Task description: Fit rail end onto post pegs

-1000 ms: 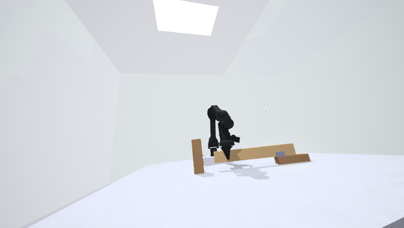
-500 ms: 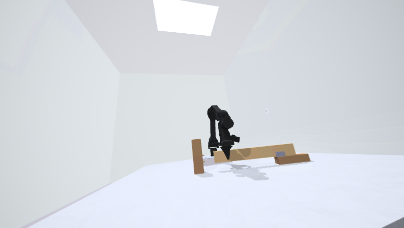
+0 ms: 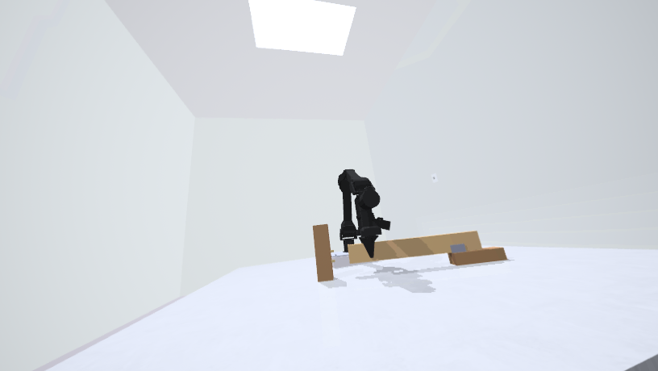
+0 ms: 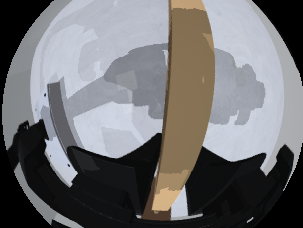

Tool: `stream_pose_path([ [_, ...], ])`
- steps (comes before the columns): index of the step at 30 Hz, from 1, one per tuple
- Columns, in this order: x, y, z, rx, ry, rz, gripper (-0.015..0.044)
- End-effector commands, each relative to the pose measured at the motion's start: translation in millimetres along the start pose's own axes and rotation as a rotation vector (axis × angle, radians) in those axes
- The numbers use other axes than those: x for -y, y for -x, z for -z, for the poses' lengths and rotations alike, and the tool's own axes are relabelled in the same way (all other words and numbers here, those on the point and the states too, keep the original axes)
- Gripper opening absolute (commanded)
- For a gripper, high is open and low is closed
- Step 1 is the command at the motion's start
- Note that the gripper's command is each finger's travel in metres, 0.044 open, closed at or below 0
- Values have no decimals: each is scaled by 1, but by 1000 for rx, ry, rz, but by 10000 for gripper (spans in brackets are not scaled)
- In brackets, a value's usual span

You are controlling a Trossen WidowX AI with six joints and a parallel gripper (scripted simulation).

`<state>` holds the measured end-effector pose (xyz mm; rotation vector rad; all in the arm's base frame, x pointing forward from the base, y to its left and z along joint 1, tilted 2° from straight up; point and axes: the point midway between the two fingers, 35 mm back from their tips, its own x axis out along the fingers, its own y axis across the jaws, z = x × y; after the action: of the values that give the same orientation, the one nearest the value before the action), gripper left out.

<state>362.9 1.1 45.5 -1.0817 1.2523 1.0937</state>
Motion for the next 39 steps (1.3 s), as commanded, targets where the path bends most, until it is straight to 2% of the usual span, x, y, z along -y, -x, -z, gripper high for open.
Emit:
stream_pose_path([
  [1, 1, 0, 3, 1, -1, 2, 0],
  [39, 0, 1, 15, 0, -1, 2, 0],
])
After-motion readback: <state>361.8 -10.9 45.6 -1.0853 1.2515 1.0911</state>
